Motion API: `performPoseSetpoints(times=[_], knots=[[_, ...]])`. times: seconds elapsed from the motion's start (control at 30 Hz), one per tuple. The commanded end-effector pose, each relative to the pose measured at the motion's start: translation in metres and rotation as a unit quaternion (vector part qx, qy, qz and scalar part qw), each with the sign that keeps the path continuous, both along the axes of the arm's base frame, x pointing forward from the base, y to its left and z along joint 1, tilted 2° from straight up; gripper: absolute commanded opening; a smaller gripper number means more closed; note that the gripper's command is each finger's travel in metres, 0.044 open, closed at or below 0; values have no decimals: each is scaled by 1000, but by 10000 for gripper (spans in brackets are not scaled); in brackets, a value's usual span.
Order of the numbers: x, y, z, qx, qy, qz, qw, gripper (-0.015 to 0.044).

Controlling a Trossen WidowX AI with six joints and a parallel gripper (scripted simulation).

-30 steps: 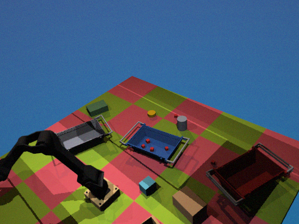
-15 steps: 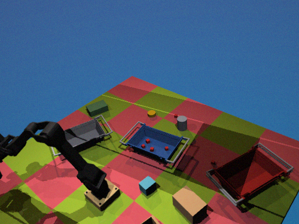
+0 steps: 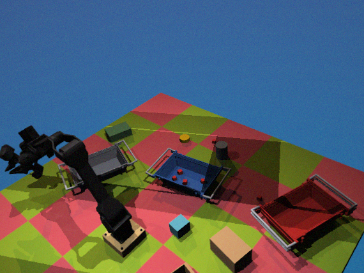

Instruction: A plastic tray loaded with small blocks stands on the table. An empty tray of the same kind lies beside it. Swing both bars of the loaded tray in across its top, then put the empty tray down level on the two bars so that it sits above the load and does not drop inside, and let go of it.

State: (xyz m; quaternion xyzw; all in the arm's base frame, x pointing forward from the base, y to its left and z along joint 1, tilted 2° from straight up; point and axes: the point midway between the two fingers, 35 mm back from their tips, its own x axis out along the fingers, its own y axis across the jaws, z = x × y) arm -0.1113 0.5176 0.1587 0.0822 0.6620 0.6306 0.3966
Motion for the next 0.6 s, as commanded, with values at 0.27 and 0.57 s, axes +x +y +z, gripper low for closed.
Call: performPoseSetpoints(times=[0.27,0.57], knots=[[182,6,-17,-47,-111,-162,979,81],[317,-47,-42,-135,-187,-250,940,81]])
